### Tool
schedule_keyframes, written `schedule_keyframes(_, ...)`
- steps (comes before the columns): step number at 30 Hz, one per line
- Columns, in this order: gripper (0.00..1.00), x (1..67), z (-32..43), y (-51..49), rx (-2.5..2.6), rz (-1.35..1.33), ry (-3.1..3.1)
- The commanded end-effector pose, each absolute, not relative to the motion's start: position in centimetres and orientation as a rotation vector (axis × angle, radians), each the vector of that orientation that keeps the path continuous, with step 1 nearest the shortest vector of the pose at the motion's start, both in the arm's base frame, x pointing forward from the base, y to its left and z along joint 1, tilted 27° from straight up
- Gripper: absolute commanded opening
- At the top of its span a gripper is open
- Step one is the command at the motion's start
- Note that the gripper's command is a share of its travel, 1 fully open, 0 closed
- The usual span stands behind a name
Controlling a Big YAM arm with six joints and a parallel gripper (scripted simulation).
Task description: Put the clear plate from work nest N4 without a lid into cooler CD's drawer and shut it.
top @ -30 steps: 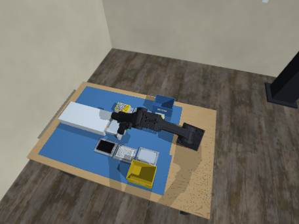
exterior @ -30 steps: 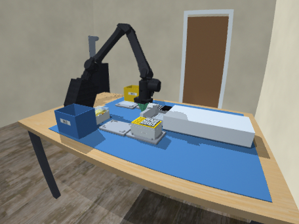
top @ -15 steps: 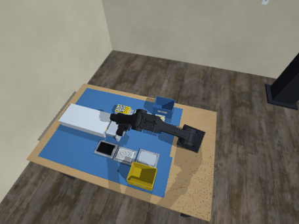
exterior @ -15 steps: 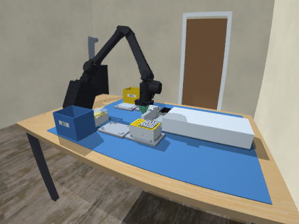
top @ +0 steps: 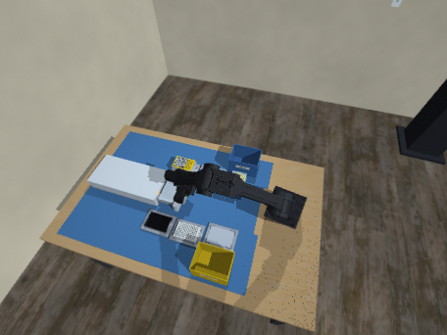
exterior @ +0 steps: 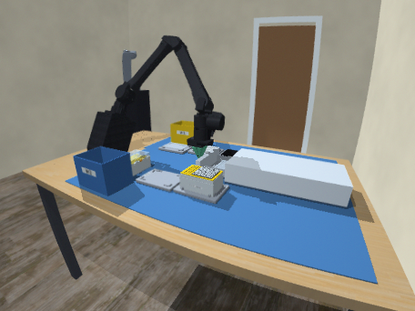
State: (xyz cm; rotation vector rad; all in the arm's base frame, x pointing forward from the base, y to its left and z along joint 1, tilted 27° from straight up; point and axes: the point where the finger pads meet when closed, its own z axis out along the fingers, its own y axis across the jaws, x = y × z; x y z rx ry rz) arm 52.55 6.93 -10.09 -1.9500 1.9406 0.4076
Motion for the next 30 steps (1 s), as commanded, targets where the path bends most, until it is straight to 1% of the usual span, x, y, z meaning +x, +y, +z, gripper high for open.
schedule_keyframes(1,0.00,55.5,-9.1,7.6,-1.943,0.354,1.908)
schedule_keyframes(19,0.00,55.4,-9.1,7.6,-1.946,0.372,1.919)
schedule_keyframes(30,0.00,57.0,-9.0,7.6,-1.945,0.367,1.916)
